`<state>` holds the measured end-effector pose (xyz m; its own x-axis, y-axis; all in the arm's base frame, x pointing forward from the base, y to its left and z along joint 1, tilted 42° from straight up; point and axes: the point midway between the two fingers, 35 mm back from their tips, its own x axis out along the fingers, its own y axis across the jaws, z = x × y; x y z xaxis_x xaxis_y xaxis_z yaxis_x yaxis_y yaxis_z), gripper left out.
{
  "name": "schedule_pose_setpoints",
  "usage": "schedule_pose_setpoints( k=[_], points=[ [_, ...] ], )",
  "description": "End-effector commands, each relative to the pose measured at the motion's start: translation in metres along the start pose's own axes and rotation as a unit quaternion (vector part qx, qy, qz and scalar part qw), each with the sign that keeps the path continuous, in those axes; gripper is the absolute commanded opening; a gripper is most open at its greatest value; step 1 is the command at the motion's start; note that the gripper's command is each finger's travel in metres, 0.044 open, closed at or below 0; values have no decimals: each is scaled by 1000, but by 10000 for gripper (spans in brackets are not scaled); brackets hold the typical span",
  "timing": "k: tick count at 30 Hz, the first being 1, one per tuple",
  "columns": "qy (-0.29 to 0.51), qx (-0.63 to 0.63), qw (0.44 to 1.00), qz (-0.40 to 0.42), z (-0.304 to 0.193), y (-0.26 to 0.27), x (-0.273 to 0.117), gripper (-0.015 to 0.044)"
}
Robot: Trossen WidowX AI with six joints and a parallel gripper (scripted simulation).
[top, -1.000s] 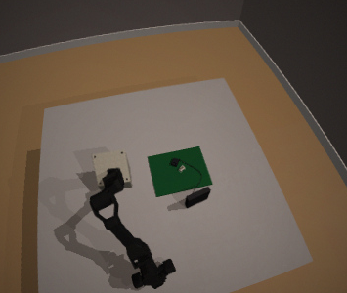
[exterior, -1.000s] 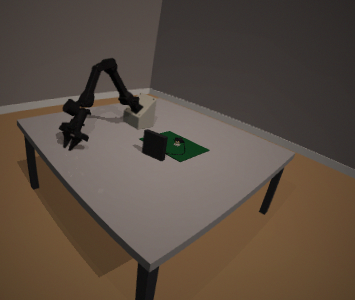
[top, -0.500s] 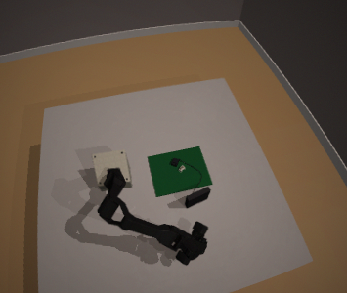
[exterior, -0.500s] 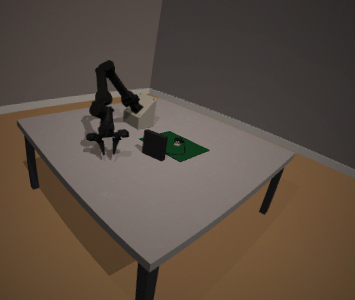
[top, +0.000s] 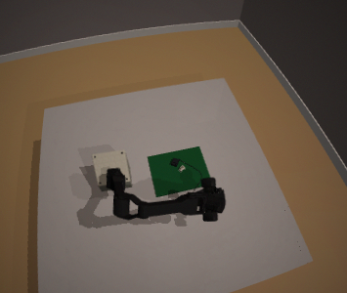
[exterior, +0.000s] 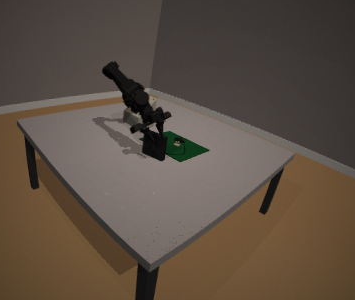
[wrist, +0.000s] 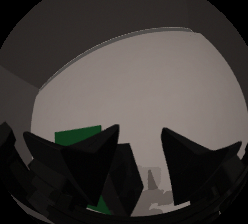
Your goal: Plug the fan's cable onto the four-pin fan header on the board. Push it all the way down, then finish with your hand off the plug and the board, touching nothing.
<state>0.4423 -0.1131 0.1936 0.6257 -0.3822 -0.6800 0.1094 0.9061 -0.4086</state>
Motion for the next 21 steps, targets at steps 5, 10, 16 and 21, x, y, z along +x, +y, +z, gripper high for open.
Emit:
schedule_pose_setpoints(
  k=[5,10,16,21],
  points=[
    [28,-56,996,65,4,100,8,210],
    [134,-141,978,71,-40,152,26,210],
    [281,-306,908,51,-114,215,31,210],
    [376,-466,801,3,-171,249,21,210]
  ],
)
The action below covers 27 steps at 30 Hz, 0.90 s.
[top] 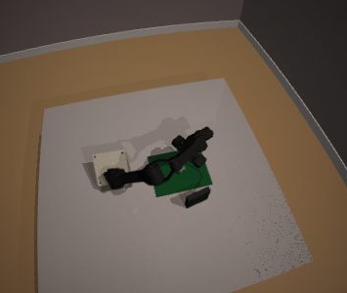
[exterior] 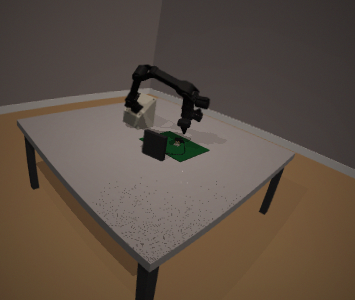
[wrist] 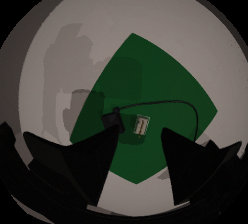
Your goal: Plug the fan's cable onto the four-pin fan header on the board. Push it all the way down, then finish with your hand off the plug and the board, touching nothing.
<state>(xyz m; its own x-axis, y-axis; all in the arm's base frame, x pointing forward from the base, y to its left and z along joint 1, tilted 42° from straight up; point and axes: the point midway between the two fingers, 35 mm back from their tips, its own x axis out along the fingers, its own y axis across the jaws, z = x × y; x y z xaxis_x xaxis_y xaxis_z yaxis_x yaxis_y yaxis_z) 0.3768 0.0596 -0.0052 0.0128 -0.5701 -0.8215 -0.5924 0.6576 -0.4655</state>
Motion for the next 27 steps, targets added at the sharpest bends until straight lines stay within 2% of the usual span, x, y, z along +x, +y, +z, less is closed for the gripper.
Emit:
schedule_pose_setpoints(
  k=[1,4,10,15,27],
  points=[
    [108,-128,984,-53,-10,46,12,210],
    [146,-175,971,-77,-15,60,15,210],
    [146,-175,971,-77,-15,59,17,210],
    [146,-175,971,-77,-16,56,46,210],
    [146,-175,971,-77,-16,54,58,210]
  ],
)
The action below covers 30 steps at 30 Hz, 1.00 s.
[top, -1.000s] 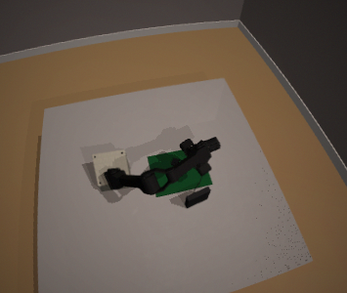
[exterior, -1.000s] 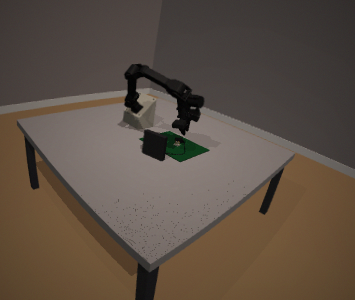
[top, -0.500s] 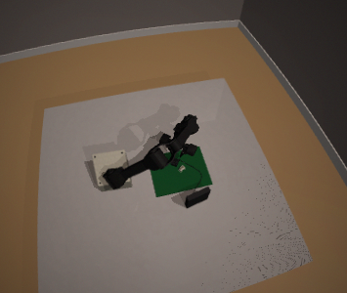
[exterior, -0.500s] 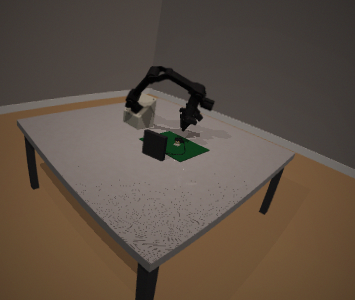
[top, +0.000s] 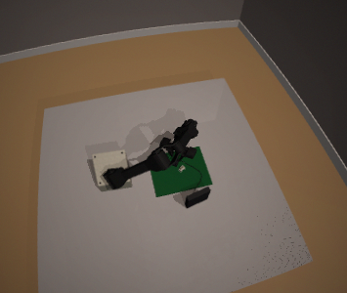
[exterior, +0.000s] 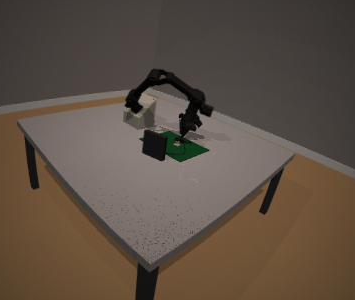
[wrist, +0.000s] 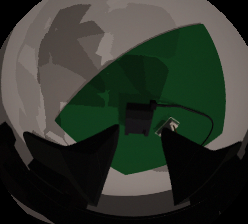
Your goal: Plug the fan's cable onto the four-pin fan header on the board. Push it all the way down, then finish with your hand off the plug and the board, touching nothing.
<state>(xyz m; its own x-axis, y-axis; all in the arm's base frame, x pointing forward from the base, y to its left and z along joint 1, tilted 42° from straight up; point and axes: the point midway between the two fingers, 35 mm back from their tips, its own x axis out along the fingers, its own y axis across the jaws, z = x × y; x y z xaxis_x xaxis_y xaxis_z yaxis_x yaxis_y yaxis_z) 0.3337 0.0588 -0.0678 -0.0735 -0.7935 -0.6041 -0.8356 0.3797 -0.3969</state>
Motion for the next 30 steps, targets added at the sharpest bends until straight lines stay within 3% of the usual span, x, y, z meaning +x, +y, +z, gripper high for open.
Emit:
schedule_pose_setpoints(
  k=[1,22,27,30],
  points=[
    [4,-4,1000,-1,1,1,8,210],
    [4,-4,1000,-2,6,1,34,210],
    [2,0,1000,0,6,0,32,79],
    [2,0,1000,0,6,0,32,59]
  ],
)
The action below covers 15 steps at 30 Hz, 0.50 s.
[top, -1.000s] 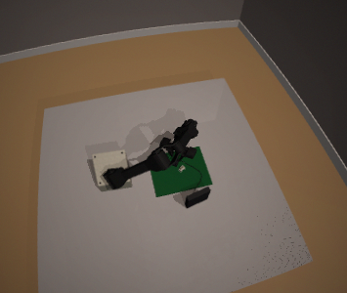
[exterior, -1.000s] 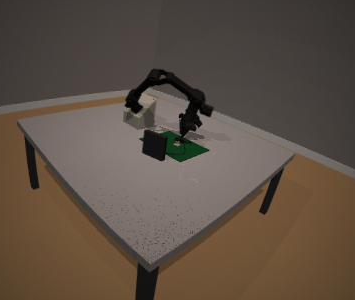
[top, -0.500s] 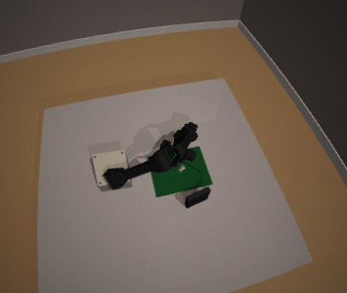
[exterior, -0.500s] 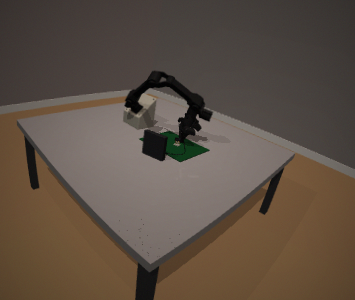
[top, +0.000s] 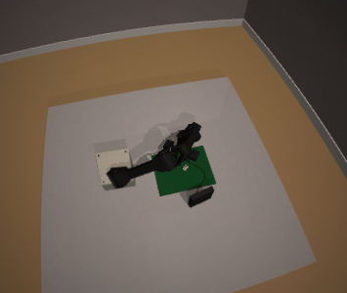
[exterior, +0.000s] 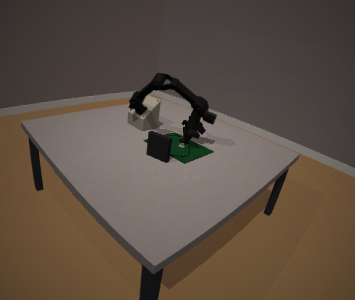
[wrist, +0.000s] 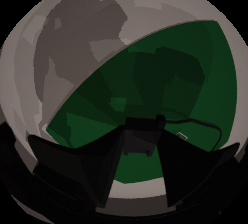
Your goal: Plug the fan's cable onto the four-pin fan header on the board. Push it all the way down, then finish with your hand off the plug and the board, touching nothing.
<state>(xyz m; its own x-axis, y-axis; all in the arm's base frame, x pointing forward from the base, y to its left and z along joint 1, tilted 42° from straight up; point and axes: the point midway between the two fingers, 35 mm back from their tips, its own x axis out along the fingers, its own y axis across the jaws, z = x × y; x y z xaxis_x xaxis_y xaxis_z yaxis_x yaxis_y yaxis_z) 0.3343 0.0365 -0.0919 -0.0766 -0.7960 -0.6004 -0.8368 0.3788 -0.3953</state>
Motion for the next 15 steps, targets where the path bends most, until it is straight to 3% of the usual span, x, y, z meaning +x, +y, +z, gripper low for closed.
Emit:
schedule_pose_setpoints(
  k=[1,7,15],
  points=[
    [-1,1,1000,0,0,0,0,52],
    [-1,1,1000,0,0,0,-1,0],
    [-1,-1,1000,0,-4,-1,-23,0]
  ],
)
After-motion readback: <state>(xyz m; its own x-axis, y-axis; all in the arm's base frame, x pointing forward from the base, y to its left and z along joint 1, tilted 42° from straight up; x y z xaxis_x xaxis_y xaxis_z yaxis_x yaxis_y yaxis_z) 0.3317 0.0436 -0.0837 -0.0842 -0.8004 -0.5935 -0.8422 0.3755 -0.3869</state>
